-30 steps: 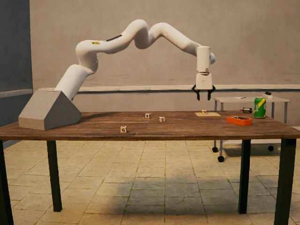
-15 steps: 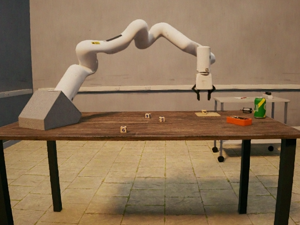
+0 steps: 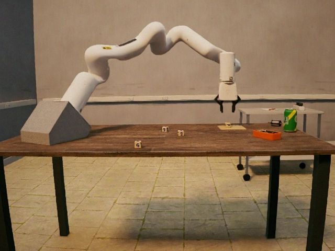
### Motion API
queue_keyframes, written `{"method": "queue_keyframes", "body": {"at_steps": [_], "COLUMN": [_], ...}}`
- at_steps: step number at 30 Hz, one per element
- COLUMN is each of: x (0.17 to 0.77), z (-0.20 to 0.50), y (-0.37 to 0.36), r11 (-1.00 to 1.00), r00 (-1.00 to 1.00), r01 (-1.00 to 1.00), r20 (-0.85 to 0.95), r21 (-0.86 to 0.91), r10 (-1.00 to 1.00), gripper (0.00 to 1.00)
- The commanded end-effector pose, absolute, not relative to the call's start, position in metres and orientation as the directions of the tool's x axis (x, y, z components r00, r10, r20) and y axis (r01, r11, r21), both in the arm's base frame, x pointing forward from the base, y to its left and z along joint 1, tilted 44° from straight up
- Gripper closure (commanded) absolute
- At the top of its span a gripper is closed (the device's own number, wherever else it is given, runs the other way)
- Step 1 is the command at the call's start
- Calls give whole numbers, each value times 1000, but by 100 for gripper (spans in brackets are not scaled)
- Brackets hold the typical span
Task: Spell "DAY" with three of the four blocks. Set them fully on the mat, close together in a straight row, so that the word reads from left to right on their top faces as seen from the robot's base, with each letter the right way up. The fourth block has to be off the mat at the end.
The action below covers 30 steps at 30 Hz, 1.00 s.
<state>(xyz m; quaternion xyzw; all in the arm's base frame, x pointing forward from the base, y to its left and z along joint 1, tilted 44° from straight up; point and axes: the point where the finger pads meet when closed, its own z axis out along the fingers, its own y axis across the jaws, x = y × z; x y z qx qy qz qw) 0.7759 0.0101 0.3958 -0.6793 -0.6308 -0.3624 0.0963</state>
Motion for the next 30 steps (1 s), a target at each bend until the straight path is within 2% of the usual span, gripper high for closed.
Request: {"method": "queue_keyframes", "body": {"at_steps": [1,30], "x": [778,792], "z": [394,369], "y": [12,33], "r11": [-186,-186], "r00": [-59,-59], "r01": [926,926], "r20": [614,614], "r21": [328,328], "r10": [787,787], "gripper": [36,36]}}
